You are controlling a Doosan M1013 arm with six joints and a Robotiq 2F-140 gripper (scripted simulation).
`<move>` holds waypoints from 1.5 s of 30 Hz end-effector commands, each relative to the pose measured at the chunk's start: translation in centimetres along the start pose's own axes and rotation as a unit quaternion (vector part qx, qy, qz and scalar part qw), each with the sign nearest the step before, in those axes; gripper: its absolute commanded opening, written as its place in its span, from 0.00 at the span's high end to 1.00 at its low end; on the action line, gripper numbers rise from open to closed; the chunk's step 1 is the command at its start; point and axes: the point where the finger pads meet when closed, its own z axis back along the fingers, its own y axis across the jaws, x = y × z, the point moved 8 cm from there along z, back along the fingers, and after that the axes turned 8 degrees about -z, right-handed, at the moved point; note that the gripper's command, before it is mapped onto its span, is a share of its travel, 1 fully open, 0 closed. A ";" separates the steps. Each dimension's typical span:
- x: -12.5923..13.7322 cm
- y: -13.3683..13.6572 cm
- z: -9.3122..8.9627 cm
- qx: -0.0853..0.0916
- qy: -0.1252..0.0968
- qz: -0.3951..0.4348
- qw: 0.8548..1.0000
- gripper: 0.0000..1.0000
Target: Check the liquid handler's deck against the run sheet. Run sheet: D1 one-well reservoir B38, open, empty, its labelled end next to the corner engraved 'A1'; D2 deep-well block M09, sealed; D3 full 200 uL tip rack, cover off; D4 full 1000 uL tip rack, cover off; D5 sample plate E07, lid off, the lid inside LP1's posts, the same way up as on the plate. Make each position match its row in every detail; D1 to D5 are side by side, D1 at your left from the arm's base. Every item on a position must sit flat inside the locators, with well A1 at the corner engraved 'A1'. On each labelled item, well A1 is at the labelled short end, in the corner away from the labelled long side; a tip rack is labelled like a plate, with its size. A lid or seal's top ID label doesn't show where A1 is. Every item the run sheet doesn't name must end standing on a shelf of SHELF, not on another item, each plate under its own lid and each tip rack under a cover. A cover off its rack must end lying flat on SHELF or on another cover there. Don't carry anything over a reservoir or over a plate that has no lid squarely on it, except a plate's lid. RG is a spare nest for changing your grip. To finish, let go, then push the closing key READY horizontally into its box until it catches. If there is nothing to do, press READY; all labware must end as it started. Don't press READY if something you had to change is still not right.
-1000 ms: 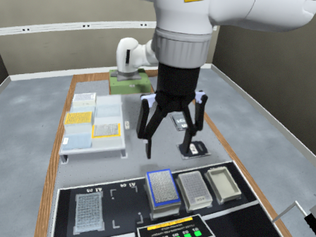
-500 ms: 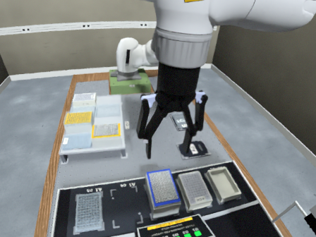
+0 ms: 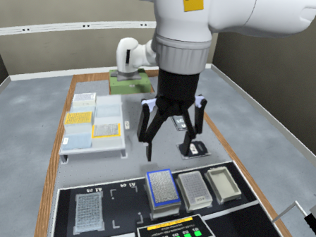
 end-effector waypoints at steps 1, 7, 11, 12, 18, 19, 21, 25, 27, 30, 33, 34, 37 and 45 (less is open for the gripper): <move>0.0 -0.5 -1.1 -0.002 0.000 0.000 1.000 0.34; 0.0 -0.5 -2.0 -0.002 0.000 0.000 1.000 0.34; 0.0 -0.5 -2.4 -0.002 0.001 0.000 1.000 0.34; -0.1 -0.5 -2.6 -0.002 0.000 0.000 1.000 0.34; -0.1 -0.5 -3.6 -0.002 0.000 0.000 1.000 0.34; -0.1 -0.5 -3.8 -0.002 0.000 0.000 1.000 0.34; -0.1 -0.5 -4.1 -0.002 0.000 0.000 1.000 0.34; -0.1 -0.5 -4.5 -0.002 0.000 0.000 1.000 0.34; 0.0 -0.5 -4.8 -0.002 0.001 0.000 1.000 0.34; -0.1 -0.5 -5.3 -0.002 0.000 0.000 1.000 0.34; 0.0 -0.5 -5.8 -0.002 0.000 0.000 1.000 0.34; 0.0 -0.5 -6.0 -0.002 0.000 0.000 1.000 0.34; 0.0 -0.5 -6.5 -0.002 0.000 0.000 1.000 0.34; 0.0 -0.5 -7.5 -0.002 0.000 0.000 1.000 0.34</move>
